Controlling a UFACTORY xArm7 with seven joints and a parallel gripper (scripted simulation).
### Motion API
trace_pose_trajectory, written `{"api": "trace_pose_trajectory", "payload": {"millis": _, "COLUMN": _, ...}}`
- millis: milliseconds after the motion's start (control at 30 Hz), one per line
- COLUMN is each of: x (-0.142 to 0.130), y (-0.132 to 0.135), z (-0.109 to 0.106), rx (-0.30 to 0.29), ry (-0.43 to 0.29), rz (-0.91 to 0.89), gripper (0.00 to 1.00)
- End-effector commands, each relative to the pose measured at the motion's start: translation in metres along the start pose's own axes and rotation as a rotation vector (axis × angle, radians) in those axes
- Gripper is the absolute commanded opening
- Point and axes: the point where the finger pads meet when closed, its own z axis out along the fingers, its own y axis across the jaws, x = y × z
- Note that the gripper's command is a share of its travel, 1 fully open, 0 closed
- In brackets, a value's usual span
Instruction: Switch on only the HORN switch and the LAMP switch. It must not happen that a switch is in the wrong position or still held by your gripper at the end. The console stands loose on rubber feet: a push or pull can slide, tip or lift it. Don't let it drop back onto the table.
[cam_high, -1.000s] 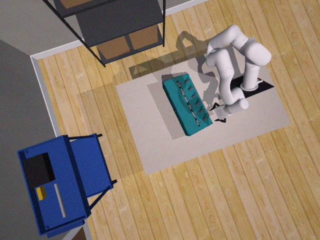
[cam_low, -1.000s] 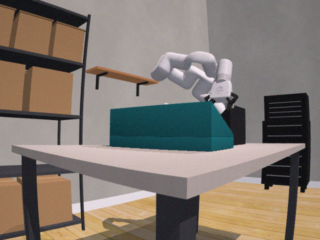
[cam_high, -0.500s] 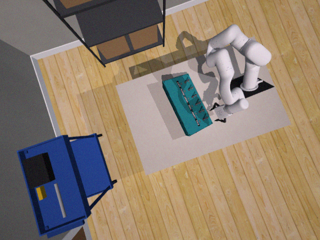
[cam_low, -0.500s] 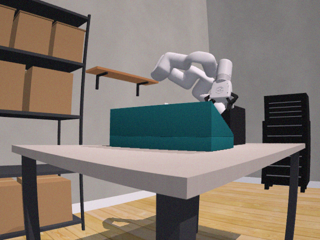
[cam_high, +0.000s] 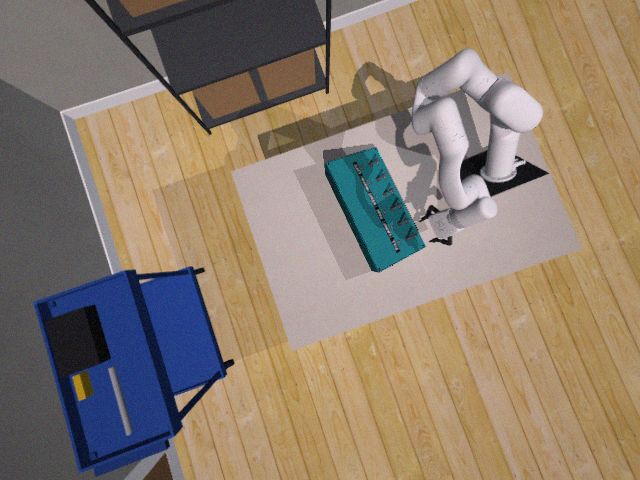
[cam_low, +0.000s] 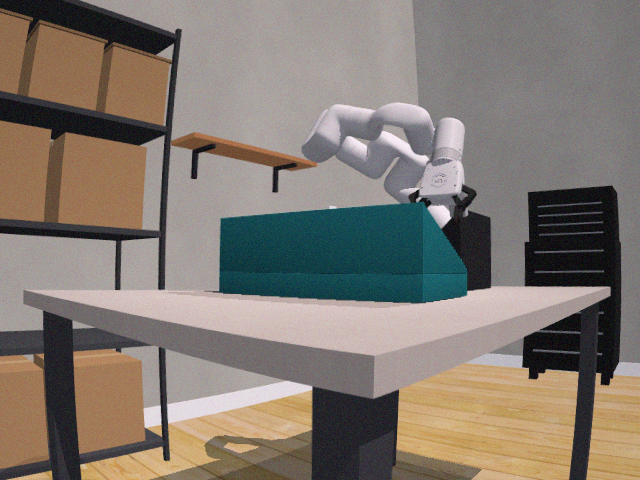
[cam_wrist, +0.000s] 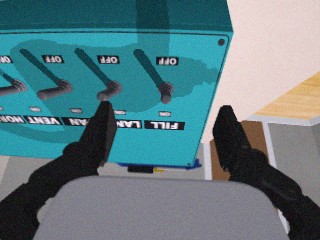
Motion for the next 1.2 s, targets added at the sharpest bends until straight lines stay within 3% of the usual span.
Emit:
{"api": "trace_pose_trajectory", "payload": {"millis": 0, "x": -0.001, "y": 0.001, "z": -0.001, "rx": -0.002, "ry": -0.003, "rz": 0.001, "gripper": 1.0}}
{"api": "trace_pose_trajectory", "payload": {"millis": 300, "x": -0.001, "y": -0.005, "z": -0.001, "rx": -0.002, "ry": -0.003, "rz": 0.001, "gripper": 1.0}}
{"api": "trace_pose_trajectory", "payload": {"millis": 933, "x": -0.001, "y": -0.06, "z": -0.001, "rx": -0.002, "ry": -0.003, "rz": 0.001, "gripper": 1.0}}
{"api": "trace_pose_trajectory", "payload": {"millis": 1167, "x": -0.001, "y": -0.069, "z": -0.001, "rx": -0.002, "ry": -0.003, "rz": 0.001, "gripper": 1.0}}
